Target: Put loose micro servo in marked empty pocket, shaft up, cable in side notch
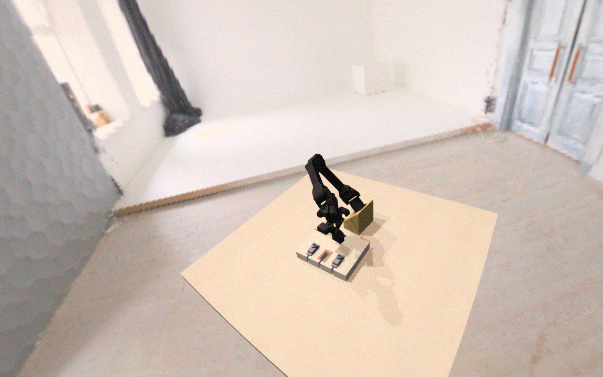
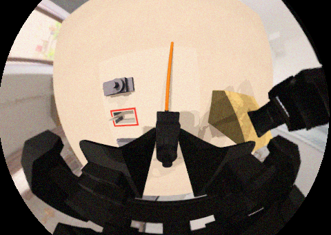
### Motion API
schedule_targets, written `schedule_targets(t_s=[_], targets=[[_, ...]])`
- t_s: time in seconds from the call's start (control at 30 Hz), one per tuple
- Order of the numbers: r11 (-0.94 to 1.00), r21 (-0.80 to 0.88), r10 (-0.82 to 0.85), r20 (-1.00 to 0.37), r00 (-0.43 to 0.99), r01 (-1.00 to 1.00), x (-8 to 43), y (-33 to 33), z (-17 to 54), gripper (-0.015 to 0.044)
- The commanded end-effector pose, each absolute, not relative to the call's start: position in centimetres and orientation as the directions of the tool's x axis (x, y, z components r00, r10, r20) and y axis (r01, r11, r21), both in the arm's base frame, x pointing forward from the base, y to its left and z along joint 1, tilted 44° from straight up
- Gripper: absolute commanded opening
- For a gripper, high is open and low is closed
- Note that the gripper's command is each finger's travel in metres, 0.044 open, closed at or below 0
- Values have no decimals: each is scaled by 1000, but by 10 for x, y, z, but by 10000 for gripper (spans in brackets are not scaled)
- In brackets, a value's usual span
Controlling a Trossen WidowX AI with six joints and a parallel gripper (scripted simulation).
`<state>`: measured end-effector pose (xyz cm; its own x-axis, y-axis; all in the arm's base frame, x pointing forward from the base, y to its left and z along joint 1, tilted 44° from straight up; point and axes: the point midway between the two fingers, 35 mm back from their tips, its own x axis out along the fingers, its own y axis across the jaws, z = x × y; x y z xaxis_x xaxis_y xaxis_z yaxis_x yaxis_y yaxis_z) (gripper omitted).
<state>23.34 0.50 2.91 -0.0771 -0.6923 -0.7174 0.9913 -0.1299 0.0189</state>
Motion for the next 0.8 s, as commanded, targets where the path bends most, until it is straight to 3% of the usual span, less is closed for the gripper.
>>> schedule_targets(t_s=[0.0, 0.23, 0.77], targets=[[-124, 25, -691, -720, -69, 992, 241, 6, 30, 0], [-84, -14, -691, -720, -69, 996, 241, 5, 31, 0], [302, -373, -691, -720, -69, 877, 242, 5, 31, 0]])
